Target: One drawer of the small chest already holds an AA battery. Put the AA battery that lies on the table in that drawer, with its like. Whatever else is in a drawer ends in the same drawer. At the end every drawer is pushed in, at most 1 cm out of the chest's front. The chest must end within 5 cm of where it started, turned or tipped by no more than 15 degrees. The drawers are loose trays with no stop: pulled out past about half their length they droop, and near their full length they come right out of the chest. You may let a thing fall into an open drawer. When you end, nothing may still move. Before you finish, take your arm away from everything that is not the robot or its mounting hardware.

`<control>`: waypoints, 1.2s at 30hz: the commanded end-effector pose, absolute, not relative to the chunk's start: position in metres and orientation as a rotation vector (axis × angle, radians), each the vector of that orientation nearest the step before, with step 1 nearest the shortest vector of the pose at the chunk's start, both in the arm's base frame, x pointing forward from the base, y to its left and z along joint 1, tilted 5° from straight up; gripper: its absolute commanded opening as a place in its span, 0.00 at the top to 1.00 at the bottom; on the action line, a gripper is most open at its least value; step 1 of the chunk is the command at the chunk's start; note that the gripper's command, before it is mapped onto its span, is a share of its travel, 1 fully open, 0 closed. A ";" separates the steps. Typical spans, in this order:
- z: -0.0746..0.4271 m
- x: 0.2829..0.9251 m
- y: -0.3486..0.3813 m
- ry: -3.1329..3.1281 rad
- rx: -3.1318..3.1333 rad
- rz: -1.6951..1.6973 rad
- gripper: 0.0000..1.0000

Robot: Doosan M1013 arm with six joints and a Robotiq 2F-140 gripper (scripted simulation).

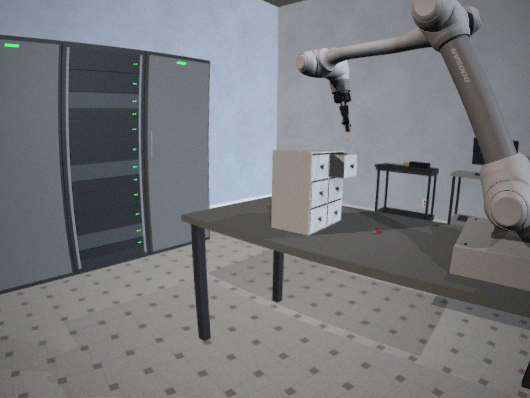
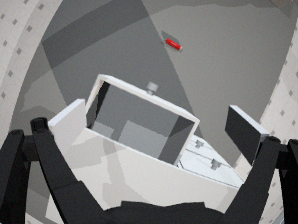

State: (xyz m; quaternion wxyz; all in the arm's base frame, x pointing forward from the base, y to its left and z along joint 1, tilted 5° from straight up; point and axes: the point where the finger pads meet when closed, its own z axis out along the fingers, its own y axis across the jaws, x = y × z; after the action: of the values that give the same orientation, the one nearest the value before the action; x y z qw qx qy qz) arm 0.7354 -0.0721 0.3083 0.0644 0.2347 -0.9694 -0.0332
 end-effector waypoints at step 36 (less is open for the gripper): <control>0.297 0.748 -0.070 -2.991 0.150 -0.113 0.00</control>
State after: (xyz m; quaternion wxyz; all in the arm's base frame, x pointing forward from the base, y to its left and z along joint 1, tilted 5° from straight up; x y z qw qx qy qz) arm 0.7476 -0.0704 0.2972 0.0722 0.0524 -0.9953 -0.0375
